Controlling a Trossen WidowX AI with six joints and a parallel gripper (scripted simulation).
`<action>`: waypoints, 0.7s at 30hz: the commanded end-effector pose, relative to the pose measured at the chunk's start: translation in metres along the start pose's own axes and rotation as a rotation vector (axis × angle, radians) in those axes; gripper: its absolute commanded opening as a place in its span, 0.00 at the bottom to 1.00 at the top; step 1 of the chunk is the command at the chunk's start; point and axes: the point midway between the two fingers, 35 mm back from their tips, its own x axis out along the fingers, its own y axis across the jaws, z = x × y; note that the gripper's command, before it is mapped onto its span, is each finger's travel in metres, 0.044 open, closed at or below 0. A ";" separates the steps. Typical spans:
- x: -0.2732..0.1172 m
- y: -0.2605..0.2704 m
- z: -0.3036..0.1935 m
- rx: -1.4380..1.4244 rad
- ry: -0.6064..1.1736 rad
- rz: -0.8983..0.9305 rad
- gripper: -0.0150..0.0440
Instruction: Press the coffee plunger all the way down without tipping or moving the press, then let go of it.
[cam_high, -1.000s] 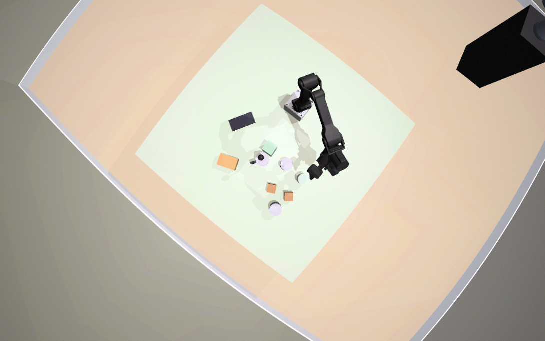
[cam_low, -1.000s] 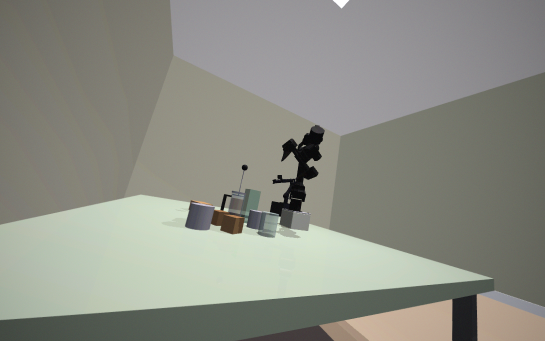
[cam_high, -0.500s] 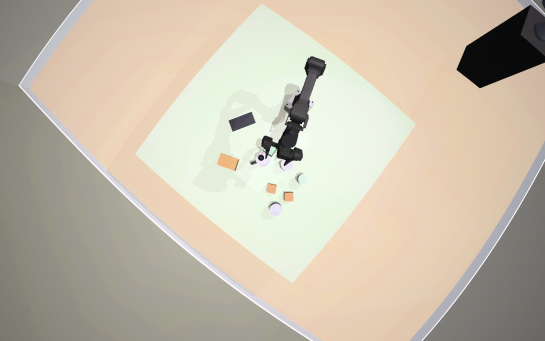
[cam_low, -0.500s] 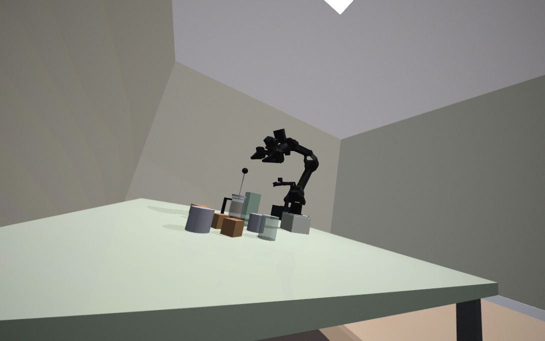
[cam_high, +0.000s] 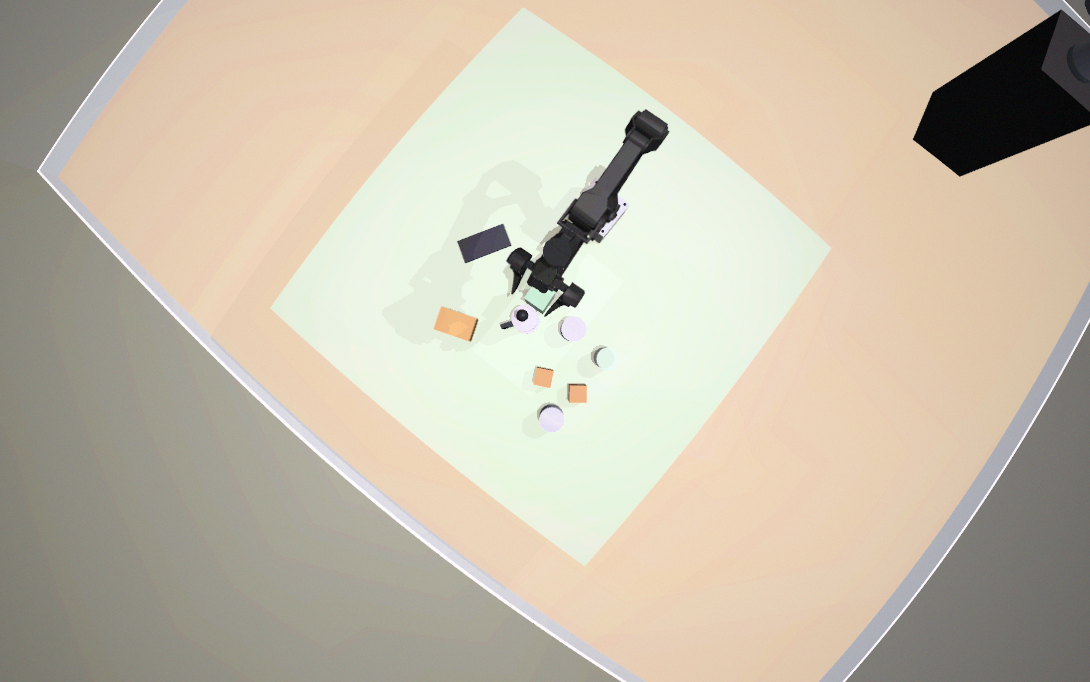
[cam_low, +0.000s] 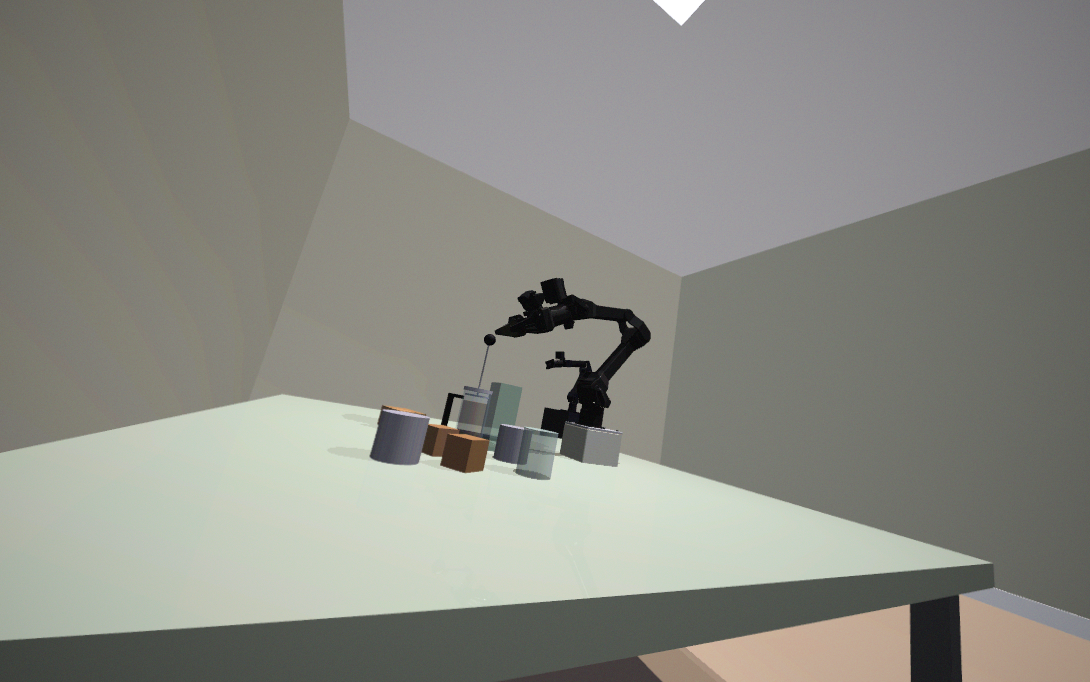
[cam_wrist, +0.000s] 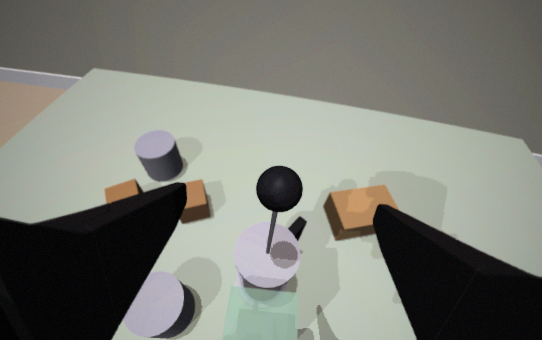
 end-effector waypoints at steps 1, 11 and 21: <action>0.005 0.000 -0.010 0.006 -0.006 0.001 1.00; 0.011 0.000 -0.007 0.006 -0.006 0.001 1.00; 0.027 0.000 -0.007 0.006 -0.007 0.000 1.00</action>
